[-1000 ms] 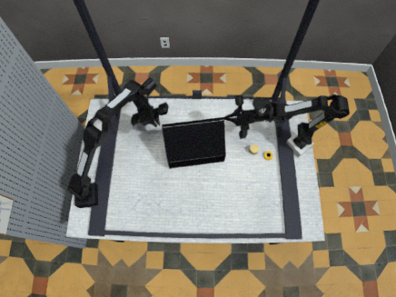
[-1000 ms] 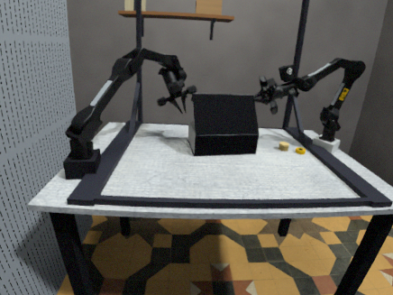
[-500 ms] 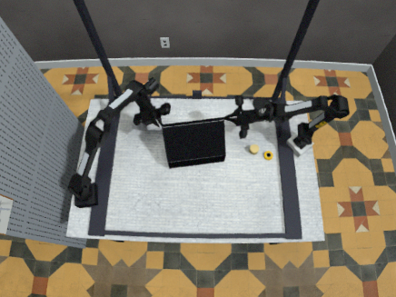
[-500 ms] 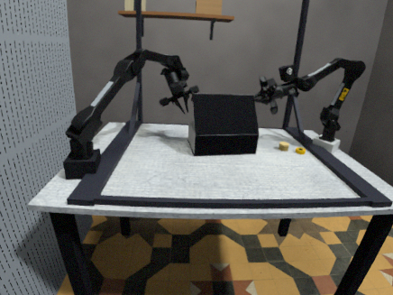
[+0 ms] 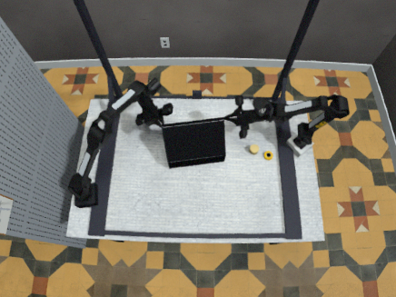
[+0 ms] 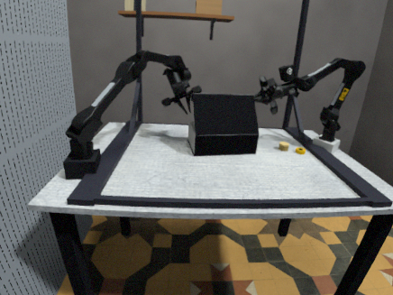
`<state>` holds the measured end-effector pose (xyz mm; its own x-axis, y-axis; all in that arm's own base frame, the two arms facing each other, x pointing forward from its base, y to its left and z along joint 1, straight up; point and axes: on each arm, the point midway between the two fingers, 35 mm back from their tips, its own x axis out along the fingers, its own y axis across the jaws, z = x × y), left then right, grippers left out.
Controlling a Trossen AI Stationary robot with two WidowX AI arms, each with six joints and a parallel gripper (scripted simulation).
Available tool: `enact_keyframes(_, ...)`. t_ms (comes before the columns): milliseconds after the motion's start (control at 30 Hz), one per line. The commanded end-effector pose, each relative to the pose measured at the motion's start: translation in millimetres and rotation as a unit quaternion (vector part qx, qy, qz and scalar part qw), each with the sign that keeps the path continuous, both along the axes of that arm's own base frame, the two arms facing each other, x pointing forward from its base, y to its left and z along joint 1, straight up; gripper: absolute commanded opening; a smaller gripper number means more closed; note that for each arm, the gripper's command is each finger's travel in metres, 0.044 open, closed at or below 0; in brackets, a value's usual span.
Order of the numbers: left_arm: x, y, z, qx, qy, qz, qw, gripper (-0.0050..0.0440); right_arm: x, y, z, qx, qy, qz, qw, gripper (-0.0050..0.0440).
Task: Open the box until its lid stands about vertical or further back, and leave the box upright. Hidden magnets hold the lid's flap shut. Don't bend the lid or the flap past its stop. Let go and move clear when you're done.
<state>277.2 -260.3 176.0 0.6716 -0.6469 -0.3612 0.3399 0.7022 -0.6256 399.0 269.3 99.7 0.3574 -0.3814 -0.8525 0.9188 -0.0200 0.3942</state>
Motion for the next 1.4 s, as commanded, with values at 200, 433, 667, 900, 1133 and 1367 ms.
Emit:
enact_keyframes(200,0.9,-1.0,9.1,-0.008,-0.01,-0.001,1.0,0.0004,6.2,-1.0,5.3,0.004,-0.006,-0.001,1.0,0.006)
enact_keyframes(433,0.9,-1.0,9.1,-0.008,-0.01,-0.001,1.0,0.0004,5.8,0.1,5.1,0.004,-0.006,0.0,1.0,0.006)
enact_keyframes(667,0.9,-1.0,9.1,-0.008,-0.01,-0.001,1.0,0.0004,5.0,-0.6,-6.9,-0.001,0.0,0.001,1.0,0.006)
enact_keyframes(900,0.9,-1.0,9.1,-0.008,-0.01,-0.001,1.0,0.0004,5.4,-0.1,-17.8,-0.004,0.003,0.001,1.0,0.006)
enact_keyframes(1133,0.9,-1.0,9.1,-0.008,-0.01,-0.001,1.0,0.0004,5.6,0.1,-25.7,-0.005,0.005,0.001,1.0,0.006)
enact_keyframes(1367,0.9,-1.0,9.1,-0.008,-0.01,-0.001,1.0,0.0004,5.6,0.1,-36.6,-0.008,0.008,0.002,1.0,0.006)
